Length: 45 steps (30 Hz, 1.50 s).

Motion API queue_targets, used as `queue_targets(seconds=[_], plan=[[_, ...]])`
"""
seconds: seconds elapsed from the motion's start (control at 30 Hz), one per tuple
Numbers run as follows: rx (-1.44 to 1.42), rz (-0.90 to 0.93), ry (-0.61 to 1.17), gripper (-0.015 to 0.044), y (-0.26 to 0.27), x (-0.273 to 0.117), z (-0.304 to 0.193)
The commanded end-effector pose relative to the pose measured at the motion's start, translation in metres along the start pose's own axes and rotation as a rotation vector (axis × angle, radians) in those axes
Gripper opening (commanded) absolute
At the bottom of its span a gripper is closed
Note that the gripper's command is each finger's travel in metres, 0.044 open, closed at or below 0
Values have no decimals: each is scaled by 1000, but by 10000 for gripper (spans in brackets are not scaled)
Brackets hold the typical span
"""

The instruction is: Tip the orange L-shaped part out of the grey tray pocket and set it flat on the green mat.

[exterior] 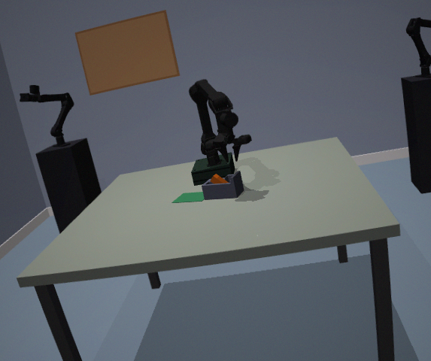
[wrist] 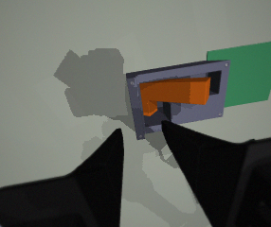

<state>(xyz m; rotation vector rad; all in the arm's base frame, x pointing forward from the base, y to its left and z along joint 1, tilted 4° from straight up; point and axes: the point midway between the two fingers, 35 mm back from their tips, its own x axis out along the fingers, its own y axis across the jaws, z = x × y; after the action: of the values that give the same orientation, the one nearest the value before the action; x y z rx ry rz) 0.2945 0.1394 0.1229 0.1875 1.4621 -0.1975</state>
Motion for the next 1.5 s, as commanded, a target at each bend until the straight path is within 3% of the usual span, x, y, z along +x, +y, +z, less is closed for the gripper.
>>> queue_targets(seconds=[0.0, 0.43, 0.5, 0.57, 1.13, 1.47], plan=[[0, 2, -2, 180, 0, 0, 1], [0, 2, -2, 180, 0, 0, 1], [-40, 1, -2, 232, -2, 0, 1], [-133, 0, -2, 280, -6, -1, 2], [-1519, -11, 22, 280, -76, -1, 10], [-1574, -10, 23, 280, -79, 1, 10]])
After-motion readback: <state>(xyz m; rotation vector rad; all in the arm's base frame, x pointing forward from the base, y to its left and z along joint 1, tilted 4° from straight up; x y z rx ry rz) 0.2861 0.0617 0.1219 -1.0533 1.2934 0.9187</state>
